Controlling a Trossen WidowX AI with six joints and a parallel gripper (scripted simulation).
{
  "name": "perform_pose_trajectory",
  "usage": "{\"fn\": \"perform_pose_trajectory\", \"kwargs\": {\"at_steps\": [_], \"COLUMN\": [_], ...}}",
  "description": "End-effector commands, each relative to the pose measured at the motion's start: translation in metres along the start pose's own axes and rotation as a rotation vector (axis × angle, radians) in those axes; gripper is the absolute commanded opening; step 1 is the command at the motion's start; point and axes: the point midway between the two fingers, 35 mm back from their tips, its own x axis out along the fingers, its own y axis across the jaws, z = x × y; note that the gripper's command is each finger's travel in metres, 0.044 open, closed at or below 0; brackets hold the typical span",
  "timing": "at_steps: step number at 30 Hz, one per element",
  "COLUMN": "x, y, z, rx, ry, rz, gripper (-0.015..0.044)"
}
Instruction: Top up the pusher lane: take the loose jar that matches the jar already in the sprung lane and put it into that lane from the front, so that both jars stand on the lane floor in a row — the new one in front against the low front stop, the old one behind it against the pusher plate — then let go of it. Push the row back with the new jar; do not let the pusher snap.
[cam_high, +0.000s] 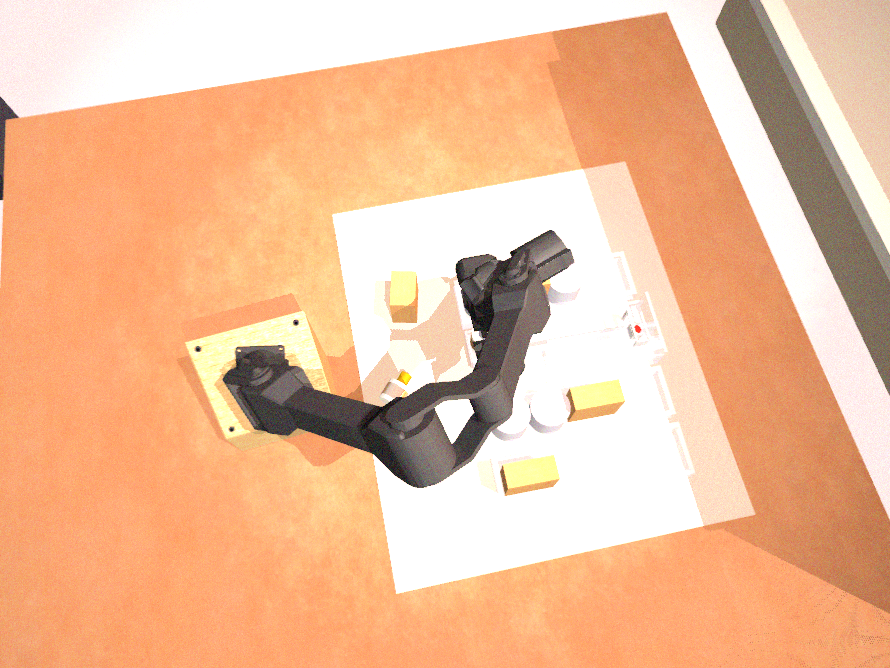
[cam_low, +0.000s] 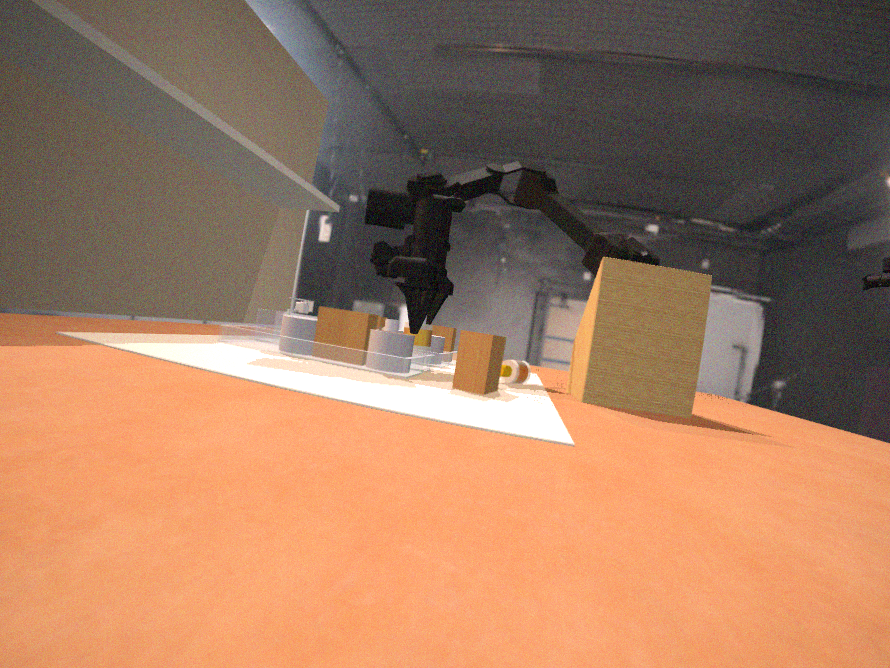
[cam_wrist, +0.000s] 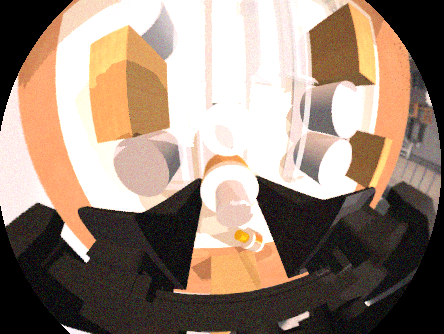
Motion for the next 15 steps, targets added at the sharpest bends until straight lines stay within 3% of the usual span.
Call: {"fn": "perform_pose_trajectory", "kwargs": {"at_steps": [1,15], "x": [-0.0024,-0.0008], "y": [-0.0017,-0.0017], "z": [0.0087,0.0087], "rx": [0.016,0.016], "ry": [-0.024,-0.024], "rz": [-0.005,-0.005], "gripper": [0.0000,0.0000]}}
